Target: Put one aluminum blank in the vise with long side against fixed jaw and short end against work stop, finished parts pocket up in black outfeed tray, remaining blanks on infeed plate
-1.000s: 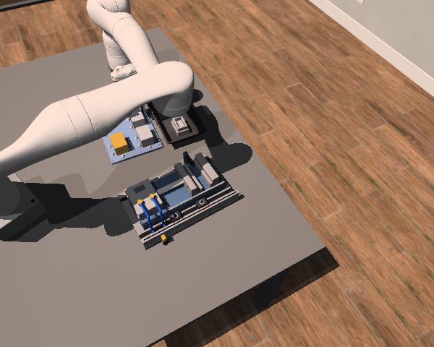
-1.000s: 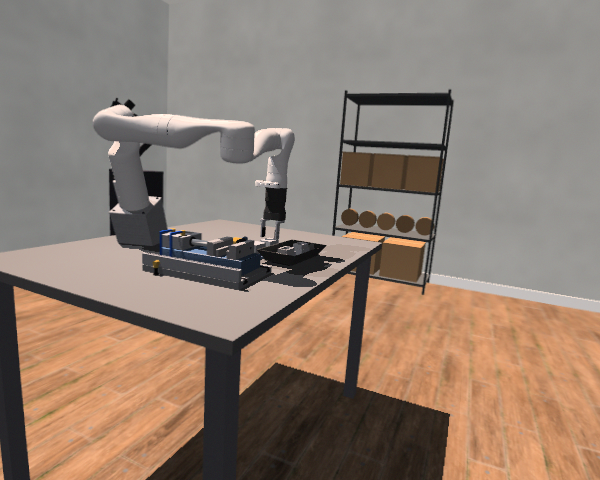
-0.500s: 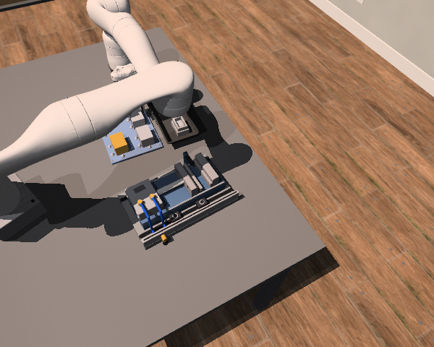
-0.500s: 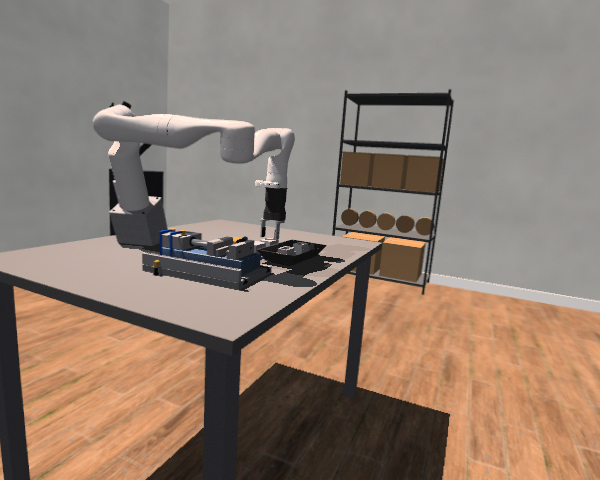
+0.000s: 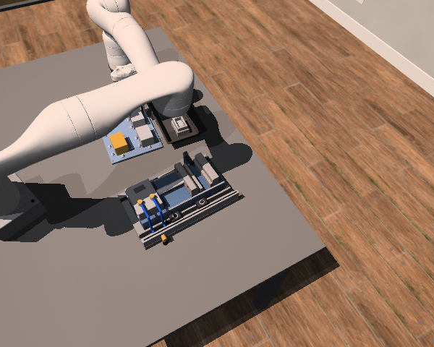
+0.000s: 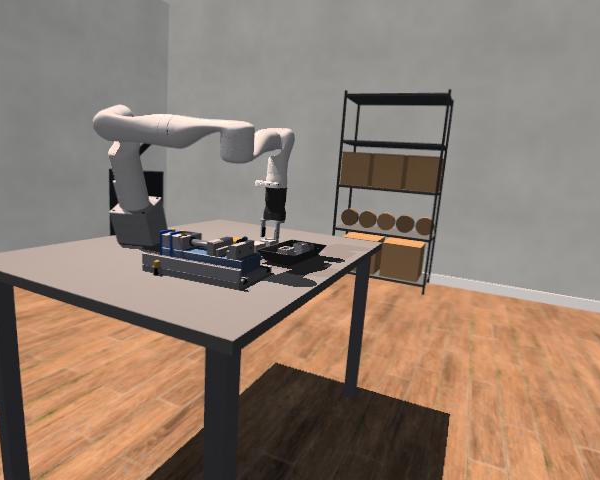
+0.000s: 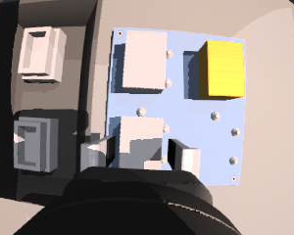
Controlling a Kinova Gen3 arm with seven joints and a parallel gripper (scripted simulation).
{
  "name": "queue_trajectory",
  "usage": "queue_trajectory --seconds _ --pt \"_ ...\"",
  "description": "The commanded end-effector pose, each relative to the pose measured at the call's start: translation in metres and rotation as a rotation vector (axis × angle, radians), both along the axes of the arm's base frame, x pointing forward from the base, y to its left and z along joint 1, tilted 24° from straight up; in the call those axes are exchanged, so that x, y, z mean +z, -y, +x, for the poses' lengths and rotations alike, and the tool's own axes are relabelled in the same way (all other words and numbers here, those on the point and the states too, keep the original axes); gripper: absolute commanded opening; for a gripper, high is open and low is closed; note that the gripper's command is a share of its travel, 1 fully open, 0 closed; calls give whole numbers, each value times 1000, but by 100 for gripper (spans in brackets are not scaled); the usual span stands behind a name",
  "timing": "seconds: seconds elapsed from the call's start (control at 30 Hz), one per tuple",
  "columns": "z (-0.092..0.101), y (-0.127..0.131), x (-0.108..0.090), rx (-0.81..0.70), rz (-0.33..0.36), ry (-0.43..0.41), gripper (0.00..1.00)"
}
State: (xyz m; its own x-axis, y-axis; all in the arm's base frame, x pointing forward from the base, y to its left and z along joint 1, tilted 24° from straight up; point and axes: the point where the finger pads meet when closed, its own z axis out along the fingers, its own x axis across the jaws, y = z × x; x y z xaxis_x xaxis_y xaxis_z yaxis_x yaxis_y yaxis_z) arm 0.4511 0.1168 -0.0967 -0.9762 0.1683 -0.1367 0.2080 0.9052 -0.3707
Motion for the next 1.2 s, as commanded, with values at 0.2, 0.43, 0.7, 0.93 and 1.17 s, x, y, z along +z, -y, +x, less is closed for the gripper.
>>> queue_trajectory --seconds 0.2,0.43,0.7,0.93,1.17 --pt "4 1 0 0 2 8 100" --pt "4 1 0 0 2 8 100" --pt "5 2 -1 0 2 8 100" --pt "5 2 -3 0 2 8 100" --pt "5 4 -6 0 2 8 100"
